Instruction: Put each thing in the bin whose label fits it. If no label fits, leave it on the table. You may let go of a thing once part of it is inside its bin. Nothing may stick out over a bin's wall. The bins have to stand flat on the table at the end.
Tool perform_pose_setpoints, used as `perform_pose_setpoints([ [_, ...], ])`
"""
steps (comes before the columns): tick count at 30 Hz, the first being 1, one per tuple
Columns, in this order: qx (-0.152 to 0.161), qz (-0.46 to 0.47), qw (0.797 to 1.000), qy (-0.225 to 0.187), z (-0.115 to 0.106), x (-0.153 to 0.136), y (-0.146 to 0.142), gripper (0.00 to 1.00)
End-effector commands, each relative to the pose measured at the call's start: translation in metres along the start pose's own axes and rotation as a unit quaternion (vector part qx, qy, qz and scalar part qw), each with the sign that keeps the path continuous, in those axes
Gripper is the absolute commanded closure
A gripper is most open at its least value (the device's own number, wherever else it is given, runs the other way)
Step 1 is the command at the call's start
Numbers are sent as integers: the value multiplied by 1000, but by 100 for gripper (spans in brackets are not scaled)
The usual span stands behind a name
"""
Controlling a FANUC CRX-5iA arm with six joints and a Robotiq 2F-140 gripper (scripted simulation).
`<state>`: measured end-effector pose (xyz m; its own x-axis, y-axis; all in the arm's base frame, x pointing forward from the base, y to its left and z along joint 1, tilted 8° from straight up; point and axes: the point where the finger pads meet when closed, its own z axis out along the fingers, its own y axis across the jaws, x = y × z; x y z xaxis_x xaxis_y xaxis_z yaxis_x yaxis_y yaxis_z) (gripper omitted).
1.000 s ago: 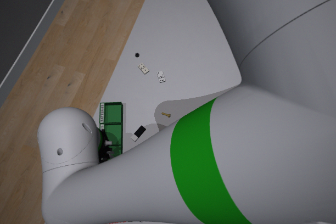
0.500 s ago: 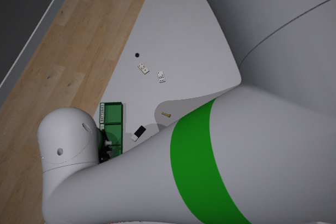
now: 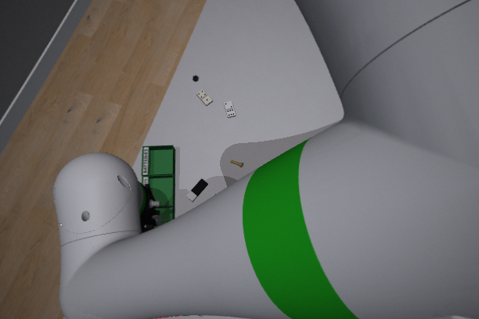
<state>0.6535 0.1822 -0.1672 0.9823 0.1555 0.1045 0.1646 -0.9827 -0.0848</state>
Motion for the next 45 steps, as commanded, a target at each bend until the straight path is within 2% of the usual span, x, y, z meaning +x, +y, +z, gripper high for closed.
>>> perform_pose_setpoints([
  [1, 0, 0, 1000, 0, 0, 0, 0, 85],
  [14, 0, 0, 1000, 0, 0, 0, 0, 85],
  [26, 0, 0, 1000, 0, -14, 0, 0, 85],
  [36, 0, 0, 1000, 0, -27, 0, 0, 85],
  [41, 0, 0, 1000, 0, -47, 0, 0, 85],
  [45, 0, 0, 1000, 0, -53, 0, 0, 85],
])
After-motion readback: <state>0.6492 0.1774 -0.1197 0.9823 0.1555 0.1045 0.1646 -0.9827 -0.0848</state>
